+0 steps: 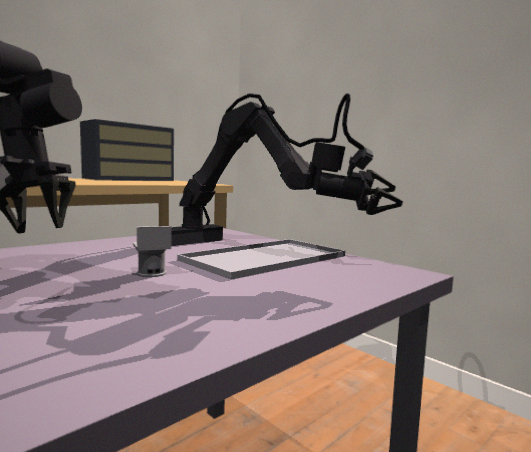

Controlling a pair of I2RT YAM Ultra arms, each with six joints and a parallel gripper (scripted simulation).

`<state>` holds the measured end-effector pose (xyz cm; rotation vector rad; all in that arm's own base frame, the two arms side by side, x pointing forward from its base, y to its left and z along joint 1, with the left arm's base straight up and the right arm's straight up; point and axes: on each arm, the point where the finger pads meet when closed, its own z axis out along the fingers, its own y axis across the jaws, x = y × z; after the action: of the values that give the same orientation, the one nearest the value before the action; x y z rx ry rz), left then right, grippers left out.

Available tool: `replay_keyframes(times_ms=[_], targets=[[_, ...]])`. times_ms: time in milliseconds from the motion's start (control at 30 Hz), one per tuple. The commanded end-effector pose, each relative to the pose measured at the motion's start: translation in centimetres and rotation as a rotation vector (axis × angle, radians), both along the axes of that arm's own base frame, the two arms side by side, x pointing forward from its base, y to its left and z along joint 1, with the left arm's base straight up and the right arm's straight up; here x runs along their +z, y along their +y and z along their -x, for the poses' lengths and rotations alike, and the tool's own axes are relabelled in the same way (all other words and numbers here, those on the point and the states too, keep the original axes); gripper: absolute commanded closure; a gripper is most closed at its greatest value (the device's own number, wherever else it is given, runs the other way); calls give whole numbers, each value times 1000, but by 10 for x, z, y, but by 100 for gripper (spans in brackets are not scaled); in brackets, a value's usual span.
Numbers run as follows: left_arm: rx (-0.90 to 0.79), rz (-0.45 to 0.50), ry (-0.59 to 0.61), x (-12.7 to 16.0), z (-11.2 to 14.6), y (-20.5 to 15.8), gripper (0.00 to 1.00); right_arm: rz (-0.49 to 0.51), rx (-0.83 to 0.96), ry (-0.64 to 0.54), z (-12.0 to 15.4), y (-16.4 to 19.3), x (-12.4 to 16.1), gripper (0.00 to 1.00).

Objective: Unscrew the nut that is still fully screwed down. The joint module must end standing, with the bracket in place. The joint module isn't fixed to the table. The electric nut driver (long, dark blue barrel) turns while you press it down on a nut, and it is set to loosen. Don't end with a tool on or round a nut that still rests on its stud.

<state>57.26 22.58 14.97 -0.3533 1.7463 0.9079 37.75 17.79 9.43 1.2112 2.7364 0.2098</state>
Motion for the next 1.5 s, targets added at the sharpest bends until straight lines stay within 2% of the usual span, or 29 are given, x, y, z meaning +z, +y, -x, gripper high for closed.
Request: replay_keyframes(times_ms=[0,100,500,667,700,733,1067,1233,1267,1333,1467], targets=[[3,-13,-27,18,-4,3,14,10,50,-32,-9,8,14,35],[3,-13,-27,18,-4,3,14,4,30,-46,-13,0,20,35],[3,-13,-27,18,-4,3,14,-2,349,-116,0,106,35,35],[3,-13,-27,18,-4,3,14,-4,329,-122,-6,99,39,35],[3,-13,-27,18,-4,3,14,-16,373,-146,3,114,49,35],[3,-13,-27,18,-4,3,14,-6,399,-130,6,123,38,35],[3,-13,-27,18,-4,3,14,-24,645,-202,37,204,55,35],[3,-13,-27,18,-4,3,14,-22,625,-202,30,197,55,35],[3,-13,-27,18,-4,3,14,-44,654,-241,39,206,74,35],[3,-13,-27,18,-4,3,14,-32,718,-225,54,226,60,35],[3,-13,-27,18,-4,3,14,-49,817,-251,76,256,66,35]])
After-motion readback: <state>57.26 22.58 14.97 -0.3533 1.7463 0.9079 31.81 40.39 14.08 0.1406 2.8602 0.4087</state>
